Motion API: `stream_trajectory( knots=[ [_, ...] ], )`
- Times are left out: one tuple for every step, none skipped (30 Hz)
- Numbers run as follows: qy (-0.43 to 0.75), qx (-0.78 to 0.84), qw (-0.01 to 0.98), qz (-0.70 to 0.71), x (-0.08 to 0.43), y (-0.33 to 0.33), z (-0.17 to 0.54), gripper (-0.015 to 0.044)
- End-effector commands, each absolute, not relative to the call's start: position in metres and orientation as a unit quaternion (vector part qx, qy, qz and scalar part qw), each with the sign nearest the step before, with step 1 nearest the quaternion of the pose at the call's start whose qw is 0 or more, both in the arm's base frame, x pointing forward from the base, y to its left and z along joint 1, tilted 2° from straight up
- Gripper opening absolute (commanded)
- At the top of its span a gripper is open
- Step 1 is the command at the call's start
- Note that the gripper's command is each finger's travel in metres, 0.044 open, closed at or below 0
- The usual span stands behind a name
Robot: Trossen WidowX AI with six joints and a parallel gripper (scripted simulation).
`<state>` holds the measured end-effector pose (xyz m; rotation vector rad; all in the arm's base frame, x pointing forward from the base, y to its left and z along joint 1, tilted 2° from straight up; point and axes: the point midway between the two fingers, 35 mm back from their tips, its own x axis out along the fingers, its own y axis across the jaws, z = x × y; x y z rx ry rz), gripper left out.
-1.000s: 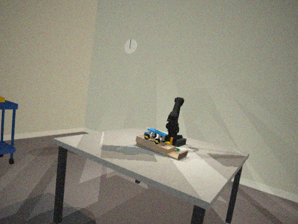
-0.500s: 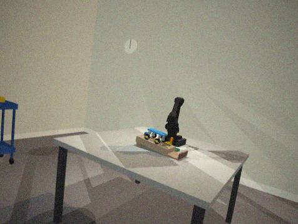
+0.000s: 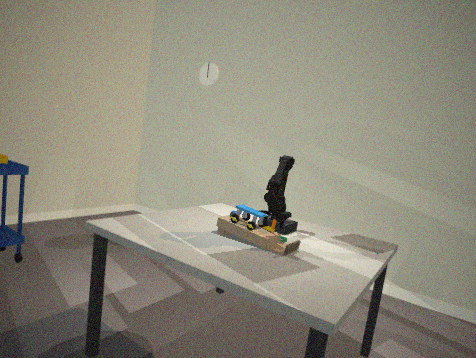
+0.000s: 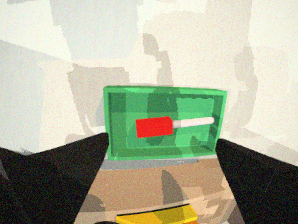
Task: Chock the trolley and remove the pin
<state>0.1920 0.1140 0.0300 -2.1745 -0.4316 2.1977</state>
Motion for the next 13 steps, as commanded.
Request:
stream_trajectory(
  knots=[
    [-0.143,-0.697,0.010,0.703,0.192,0.114,0.043,0.0440],
    [-0.143,-0.697,0.010,0.703,0.192,0.114,0.043,0.0440],
    [-0.143,-0.697,0.010,0.703,0.192,0.114,0.046,0.0440],
    [-0.143,-0.697,0.010,0.703,0.192,0.114,0.049,0.0440],
    [-0.143,-0.697,0.010,0.703,0.192,0.113,0.054,0.0440],
    [-0.143,-0.697,0.010,0.703,0.192,0.113,0.058,0.0440],
    [-0.143,-0.697,0.010,0.703,0.192,0.113,0.062,0.0440],
    [-0.143,-0.697,0.010,0.703,0.192,0.113,0.065,0.0440],
    [-0.143,-0.697,0.010,0.703,0.192,0.112,0.068,0.0440],
    [-0.143,-0.697,0.010,0.703,0.192,0.112,0.072,0.0440],
    [-0.143,-0.697,0.010,0.703,0.192,0.112,0.076,0.0440],
    [-0.143,-0.697,0.010,0.703,0.192,0.112,0.079,0.0440],
    [-0.143,-0.697,0.010,0.703,0.192,0.112,0.083,0.0440]
  ],
)
